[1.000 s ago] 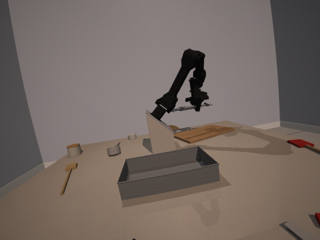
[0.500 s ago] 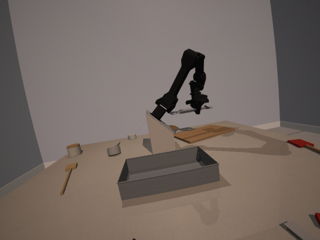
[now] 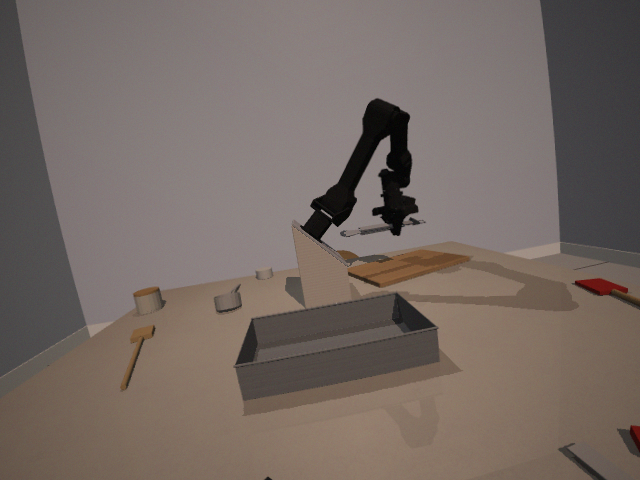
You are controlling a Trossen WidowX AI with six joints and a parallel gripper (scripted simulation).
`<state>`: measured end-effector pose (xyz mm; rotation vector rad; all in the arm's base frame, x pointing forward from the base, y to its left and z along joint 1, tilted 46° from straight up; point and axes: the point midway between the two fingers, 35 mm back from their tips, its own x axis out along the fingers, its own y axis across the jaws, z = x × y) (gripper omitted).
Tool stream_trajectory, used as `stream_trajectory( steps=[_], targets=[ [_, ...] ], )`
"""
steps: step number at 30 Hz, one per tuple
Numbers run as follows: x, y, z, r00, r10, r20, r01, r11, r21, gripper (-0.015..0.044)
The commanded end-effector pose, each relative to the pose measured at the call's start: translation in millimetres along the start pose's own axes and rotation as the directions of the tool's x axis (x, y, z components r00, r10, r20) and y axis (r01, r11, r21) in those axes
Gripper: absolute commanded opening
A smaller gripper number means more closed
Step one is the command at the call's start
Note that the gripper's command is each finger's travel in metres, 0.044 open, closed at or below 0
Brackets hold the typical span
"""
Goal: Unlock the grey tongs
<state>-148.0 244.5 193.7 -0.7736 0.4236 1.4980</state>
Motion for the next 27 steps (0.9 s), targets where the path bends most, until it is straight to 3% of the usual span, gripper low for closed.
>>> stream_trajectory(
  steps=[1,27],
  targets=[
    [6.7,1.3,-1.2,1.0,0.005,-0.004,-0.005,1.0,-0.008,-0.015],
    [48.4,-1.8,-1.4,1.0,0.003,0.002,-0.003,1.0,-0.01,-0.015]
  ],
)
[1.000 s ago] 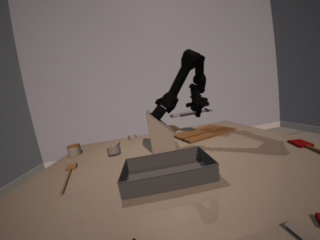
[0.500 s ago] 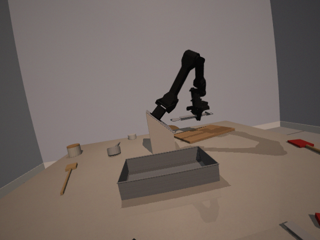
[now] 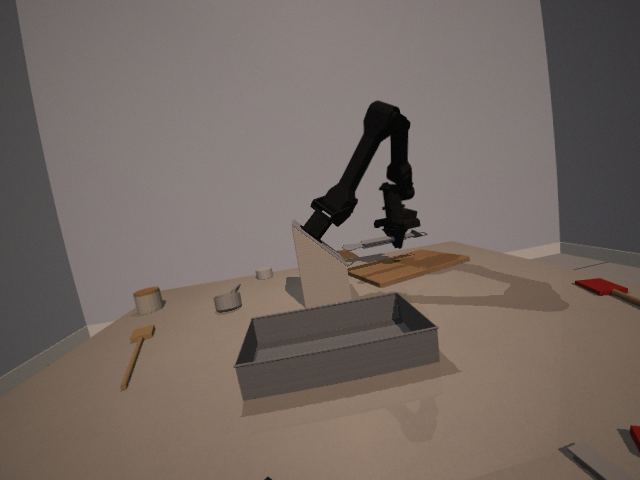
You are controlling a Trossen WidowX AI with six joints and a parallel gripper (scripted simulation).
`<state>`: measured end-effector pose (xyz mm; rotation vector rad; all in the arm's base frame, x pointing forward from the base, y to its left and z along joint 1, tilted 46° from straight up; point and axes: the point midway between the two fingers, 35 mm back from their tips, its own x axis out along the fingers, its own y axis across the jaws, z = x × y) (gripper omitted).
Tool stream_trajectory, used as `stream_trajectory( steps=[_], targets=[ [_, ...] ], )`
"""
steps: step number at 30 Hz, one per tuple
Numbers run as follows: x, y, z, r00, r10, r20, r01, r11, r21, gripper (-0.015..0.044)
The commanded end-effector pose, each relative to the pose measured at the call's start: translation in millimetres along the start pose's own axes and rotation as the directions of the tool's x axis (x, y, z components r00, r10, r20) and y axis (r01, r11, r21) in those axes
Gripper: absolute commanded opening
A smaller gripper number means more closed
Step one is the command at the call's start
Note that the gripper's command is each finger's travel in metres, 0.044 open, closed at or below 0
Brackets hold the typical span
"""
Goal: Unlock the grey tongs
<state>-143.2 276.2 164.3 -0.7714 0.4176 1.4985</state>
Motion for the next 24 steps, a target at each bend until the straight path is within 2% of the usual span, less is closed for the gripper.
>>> stream_trajectory(
  steps=[1,18,24],
  targets=[
    [6.5,0.1,-1.7,1.0,0.004,-0.002,-0.004,1.0,-0.008,-0.015],
    [25.8,-4.4,-3.0,1.0,0.002,0.004,-0.002,1.0,-0.011,-0.015],
    [24.8,-5.4,-2.3,1.0,-0.005,0.005,0.005,1.0,-0.004,0.0007]
  ],
)
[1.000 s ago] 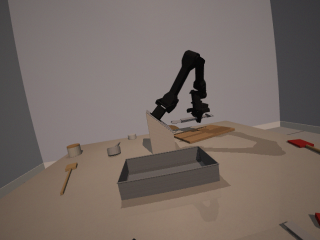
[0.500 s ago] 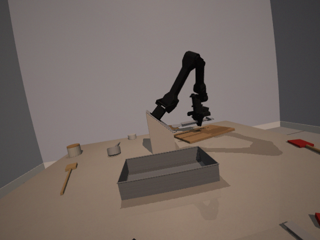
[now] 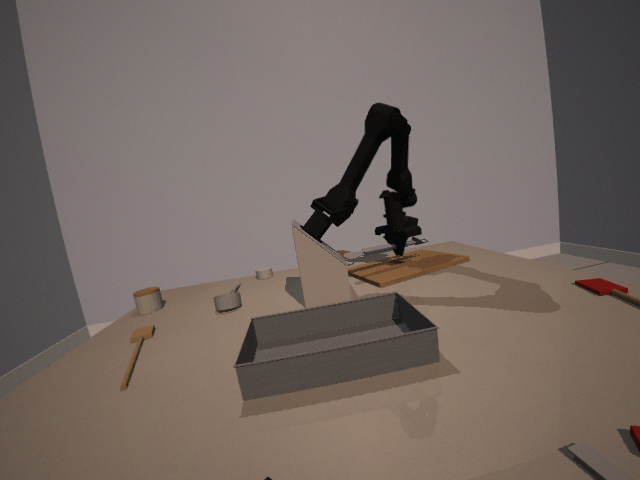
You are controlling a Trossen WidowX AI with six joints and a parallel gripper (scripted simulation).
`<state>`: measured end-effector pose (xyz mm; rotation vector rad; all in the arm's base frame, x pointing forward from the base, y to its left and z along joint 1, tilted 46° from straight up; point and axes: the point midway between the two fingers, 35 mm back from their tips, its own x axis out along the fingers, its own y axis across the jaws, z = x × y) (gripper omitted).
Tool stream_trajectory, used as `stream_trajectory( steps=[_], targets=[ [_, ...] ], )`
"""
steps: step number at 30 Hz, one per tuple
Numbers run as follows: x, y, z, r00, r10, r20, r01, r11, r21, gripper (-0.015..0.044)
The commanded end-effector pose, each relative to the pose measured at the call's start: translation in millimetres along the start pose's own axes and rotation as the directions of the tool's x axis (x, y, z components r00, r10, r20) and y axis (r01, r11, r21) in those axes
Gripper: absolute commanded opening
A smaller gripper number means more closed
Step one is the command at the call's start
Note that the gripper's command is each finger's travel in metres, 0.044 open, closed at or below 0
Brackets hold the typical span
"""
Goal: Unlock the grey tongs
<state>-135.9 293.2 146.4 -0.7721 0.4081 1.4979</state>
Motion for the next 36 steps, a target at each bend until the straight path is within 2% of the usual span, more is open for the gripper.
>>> stream_trajectory(
  steps=[1,16,17,24,36],
  targets=[
    [-0.2,-0.1,0.3,1.0,0.0,0.0,0.0,1.0,0.001,0.0034],
    [-0.2,-0.1,0.3,1.0,0.0,0.0,0.0,1.0,0.001,0.0427],
    [-0.2,-0.1,0.3,1.0,0.0,0.0,0.0,1.0,0.001,0.044],
    [-15.9,3.8,32.4,1.0,0.002,0.002,-0.002,1.0,0.001,0.044],
    [-87.0,4.2,126.9,1.0,0.008,0.008,-0.008,1.0,0.0,0.044]
  ],
)
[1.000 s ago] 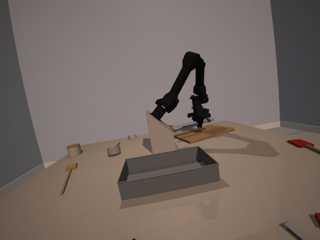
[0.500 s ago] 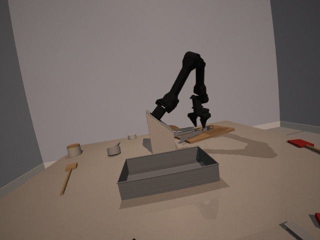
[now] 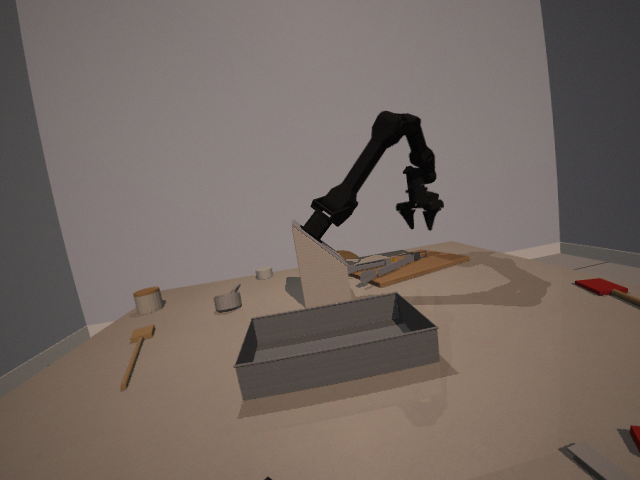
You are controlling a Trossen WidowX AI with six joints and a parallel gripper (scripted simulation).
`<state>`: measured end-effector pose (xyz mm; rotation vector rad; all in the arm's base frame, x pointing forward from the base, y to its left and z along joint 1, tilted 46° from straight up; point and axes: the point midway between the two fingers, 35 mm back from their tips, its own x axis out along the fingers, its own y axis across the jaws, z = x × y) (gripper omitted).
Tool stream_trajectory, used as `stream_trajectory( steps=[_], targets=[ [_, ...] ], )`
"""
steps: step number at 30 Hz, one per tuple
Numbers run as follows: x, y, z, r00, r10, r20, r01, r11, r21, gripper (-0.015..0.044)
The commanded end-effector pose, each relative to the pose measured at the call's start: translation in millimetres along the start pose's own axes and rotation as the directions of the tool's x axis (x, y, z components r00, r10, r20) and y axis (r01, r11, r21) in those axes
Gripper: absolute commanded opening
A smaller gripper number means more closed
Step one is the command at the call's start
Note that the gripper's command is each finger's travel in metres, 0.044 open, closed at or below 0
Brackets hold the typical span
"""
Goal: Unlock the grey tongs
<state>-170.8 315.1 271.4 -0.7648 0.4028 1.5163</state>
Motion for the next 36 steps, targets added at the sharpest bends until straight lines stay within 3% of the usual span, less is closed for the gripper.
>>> stream_trajectory(
  steps=[1,14,36],
  targets=[
    [-21.9,-2.9,22.6,1.0,-0.005,-0.004,0.005,1.0,0.004,0.044],
    [-88.5,-8.8,36.1,1.0,0.009,0.007,-0.009,1.0,0.007,0.044],
    [-88.5,-8.8,36.1,1.0,0.009,0.007,-0.009,1.0,0.007,0.044]
  ],
)
